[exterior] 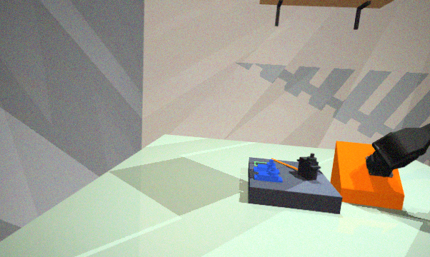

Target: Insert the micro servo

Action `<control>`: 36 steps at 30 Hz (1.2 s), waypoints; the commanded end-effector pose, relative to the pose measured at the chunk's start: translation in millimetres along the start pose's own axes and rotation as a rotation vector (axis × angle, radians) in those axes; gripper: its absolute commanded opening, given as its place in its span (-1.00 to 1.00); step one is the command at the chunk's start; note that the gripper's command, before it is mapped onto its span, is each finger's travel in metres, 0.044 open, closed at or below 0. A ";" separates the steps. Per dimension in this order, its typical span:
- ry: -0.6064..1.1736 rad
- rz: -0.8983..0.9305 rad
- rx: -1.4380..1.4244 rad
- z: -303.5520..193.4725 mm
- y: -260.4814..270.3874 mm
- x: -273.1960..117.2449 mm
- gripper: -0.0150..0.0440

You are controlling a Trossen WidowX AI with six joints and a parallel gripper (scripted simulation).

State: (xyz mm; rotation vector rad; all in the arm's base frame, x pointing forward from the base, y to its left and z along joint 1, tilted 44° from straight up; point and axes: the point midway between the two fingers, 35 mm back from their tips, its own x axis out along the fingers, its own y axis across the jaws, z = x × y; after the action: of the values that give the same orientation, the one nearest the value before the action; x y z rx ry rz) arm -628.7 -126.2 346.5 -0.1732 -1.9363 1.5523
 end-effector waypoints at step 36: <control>-0.859 0.307 0.230 192.1 -35.1 -277.4 1.00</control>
State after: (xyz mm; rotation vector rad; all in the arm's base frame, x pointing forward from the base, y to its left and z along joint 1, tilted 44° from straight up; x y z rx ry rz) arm -535.7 -395.2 258.5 0.3066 -2.3547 2.1963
